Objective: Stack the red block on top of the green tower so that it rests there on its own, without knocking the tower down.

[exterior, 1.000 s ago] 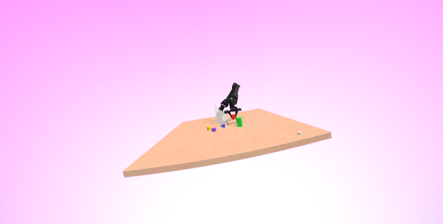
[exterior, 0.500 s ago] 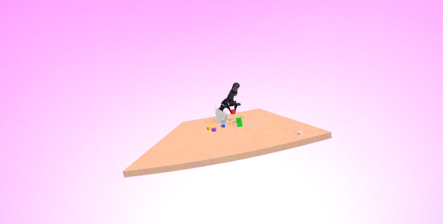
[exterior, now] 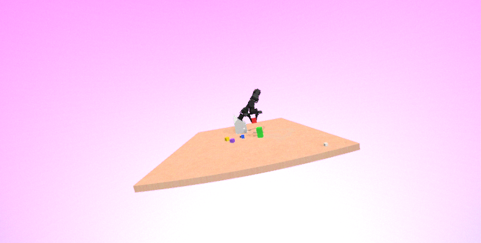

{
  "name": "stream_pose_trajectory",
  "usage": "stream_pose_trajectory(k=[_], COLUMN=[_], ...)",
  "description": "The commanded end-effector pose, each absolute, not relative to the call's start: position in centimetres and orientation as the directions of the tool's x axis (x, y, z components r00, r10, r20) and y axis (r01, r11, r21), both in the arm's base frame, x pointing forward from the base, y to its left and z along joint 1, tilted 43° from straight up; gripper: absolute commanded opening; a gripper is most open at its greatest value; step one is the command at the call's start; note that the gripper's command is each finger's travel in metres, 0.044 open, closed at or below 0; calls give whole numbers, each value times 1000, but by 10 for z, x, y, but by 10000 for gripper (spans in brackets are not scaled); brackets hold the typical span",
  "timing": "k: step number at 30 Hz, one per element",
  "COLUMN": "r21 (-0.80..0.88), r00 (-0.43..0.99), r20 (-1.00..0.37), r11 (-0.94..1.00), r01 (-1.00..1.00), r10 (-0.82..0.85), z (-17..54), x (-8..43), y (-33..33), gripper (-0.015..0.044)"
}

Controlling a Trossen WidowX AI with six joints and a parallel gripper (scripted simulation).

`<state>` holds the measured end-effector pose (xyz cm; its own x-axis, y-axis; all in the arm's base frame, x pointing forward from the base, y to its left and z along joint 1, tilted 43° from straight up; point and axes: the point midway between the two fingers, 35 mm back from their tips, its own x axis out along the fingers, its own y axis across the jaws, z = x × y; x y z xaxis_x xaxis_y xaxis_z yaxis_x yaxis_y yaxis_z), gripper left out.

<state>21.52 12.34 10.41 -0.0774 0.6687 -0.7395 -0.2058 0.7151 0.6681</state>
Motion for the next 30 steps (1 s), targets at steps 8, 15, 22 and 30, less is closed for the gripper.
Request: stream_pose_trajectory(k=[8, 15, 22, 30], r21=[671, 670, 671, 671], r00=[-78, -77, -75, -75], r20=[-737, -738, -737, -736], r11=[713, 714, 713, 711], r01=[-204, -202, -204, -207], r10=[671, 671, 672, 673], z=[115, 119, 121, 123], x=[257, 284, 310, 323], y=[136, 145, 154, 158], gripper=[0, 0, 0, 0])
